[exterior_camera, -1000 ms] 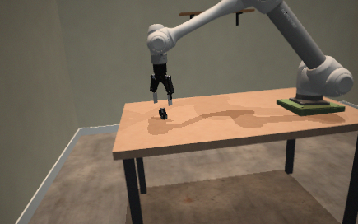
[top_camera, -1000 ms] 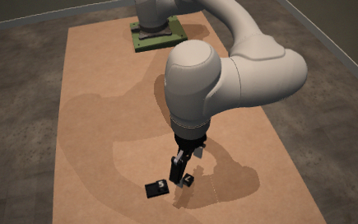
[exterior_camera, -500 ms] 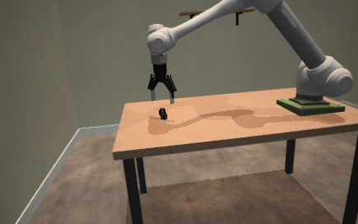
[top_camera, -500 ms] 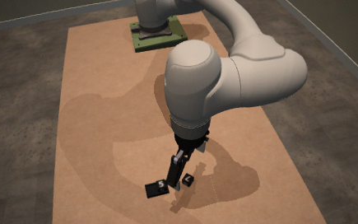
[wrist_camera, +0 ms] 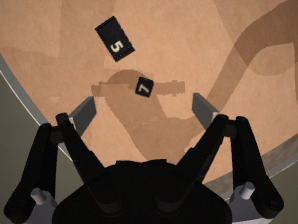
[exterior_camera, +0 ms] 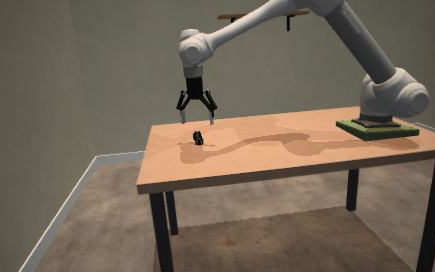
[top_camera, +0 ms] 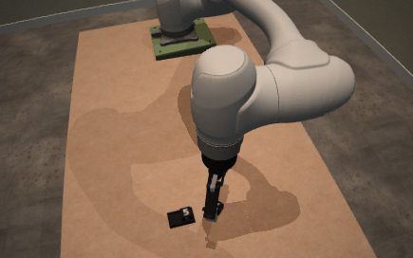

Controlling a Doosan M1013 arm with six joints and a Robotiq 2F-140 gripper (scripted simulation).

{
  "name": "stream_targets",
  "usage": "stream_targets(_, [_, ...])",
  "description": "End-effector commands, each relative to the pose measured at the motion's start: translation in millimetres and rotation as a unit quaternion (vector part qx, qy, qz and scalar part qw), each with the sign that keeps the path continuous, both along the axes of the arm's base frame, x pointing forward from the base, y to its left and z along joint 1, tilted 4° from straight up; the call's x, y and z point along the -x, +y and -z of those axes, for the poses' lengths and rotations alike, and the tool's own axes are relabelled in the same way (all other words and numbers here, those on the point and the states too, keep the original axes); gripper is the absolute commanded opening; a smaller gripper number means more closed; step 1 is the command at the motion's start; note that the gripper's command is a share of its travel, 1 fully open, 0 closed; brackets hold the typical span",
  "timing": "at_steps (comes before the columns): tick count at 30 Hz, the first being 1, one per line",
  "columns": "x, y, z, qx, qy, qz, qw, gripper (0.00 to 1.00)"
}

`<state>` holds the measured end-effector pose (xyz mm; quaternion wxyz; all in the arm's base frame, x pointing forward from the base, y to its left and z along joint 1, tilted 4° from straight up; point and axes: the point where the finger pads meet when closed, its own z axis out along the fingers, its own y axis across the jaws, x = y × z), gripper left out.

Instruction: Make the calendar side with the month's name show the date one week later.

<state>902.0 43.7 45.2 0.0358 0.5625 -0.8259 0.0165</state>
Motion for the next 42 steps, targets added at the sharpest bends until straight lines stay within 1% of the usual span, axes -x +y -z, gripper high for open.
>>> stream_targets(1, [0.0, 0.1, -0.8, -0.006, 0.006, -0.086, 0.996, 1.00])
stream_targets(6, [0.0, 0.1, -1.4, -0.010, 0.012, -0.180, 0.983, 1.00])
stream_targets(9, [0.0, 0.1, -1.8, -0.012, 0.016, -0.245, 0.969, 1.00])
stream_targets(11, [0.0, 0.1, -1.8, -0.012, 0.016, -0.245, 0.969, 1.00])
stream_targets(12, [0.0, 0.1, -2.0, -0.013, 0.018, -0.267, 0.964, 1.00])
stream_targets(13, [0.0, 0.1, -2.3, -0.015, 0.020, -0.312, 0.950, 1.00])
stream_targets(16, [0.0, 0.1, -2.6, -0.017, 0.023, -0.357, 0.934, 1.00])
stream_targets(18, [0.0, 0.1, -2.9, -0.019, 0.026, -0.401, 0.915, 1.00])
stream_targets(19, [0.0, 0.1, -2.9, -0.019, 0.026, -0.403, 0.914, 1.00])
stream_targets(20, [0.0, 0.1, -3.2, -0.020, 0.029, -0.438, 0.898, 1.00])
stream_targets(21, [0.0, 0.1, -3.3, -0.021, 0.029, -0.449, 0.893, 1.00])
stream_targets(23, [0.0, 0.1, -3.6, -0.022, 0.032, -0.490, 0.871, 1.00])
stream_targets(24, [0.0, 0.1, -3.6, -0.022, 0.032, -0.495, 0.868, 1.00])
stream_targets(25, [0.0, 0.1, -3.8, -0.024, 0.034, -0.525, 0.850, 1.00])
stream_targets(26, [0.0, 0.1, -3.9, -0.024, 0.035, -0.540, 0.841, 1.00])
stream_targets(28, [0.0, 0.1, -3.9, -0.024, 0.035, -0.540, 0.841, 1.00])
stream_targets(29, [0.0, 0.1, -4.3, -0.026, 0.038, -0.583, 0.811, 1.00])
stream_targets(32, [0.0, 0.1, -4.6, -0.027, 0.041, -0.625, 0.779, 1.00])
stream_targets(34, [0.0, 0.1, -4.9, -0.029, 0.043, -0.660, 0.750, 1.00])
stream_targets(35, [0.0, 0.1, -5.0, -0.029, 0.043, -0.665, 0.745, 1.00])
stream_targets(36, [0.0, 0.1, -5.2, -0.030, 0.045, -0.689, 0.722, 1.00])
stream_targets(39, [0.0, 0.1, -5.6, -0.032, 0.048, -0.731, 0.679, 1.00])
stream_targets(40, [0.0, 0.1, -5.6, -0.032, 0.048, -0.737, 0.673, 1.00])
stream_targets(41, [0.0, 0.1, -5.8, -0.033, 0.050, -0.759, 0.648, 1.00])
stream_targets(42, [0.0, 0.1, -5.9, -0.033, 0.050, -0.770, 0.635, 1.00])
